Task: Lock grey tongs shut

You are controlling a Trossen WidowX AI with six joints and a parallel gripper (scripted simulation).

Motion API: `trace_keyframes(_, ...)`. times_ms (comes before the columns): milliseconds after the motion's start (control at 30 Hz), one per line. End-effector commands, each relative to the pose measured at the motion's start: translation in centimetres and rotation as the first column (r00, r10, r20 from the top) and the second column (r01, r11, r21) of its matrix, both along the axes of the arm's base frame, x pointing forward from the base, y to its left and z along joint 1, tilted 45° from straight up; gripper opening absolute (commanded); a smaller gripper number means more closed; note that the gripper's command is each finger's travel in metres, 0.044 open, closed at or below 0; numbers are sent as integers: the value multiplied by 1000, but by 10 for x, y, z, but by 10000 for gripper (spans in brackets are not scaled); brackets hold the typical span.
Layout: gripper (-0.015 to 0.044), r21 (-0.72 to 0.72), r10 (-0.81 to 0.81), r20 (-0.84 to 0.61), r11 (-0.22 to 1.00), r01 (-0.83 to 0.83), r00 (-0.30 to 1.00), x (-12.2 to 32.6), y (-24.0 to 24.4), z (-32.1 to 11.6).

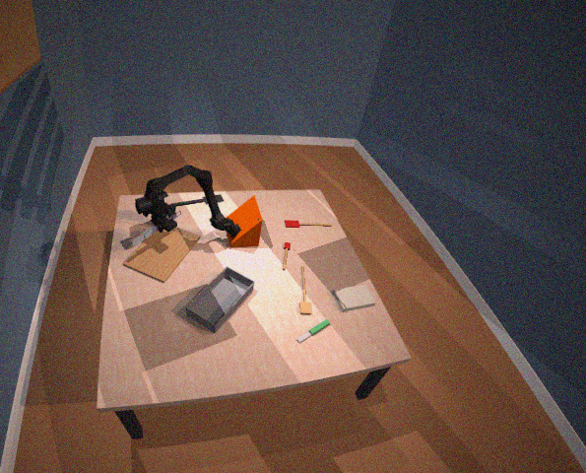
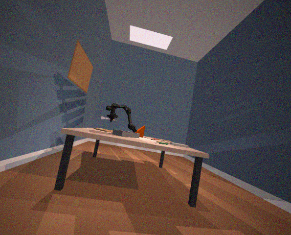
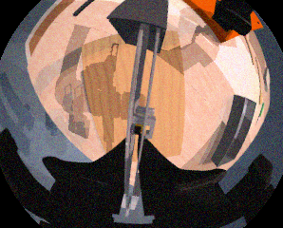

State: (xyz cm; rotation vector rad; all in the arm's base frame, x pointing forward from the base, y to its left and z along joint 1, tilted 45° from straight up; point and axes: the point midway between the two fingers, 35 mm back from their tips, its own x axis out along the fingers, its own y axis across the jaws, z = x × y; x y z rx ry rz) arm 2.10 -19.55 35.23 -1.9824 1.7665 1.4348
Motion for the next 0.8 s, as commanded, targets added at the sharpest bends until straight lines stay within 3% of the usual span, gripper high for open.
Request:
trace_keyframes(0,-150,1,8,0,1000,-8,1000,1,-4,-4)
trace_keyframes(767,-150,0,9,-2,1000,-9,1000,-2,-31,-28)
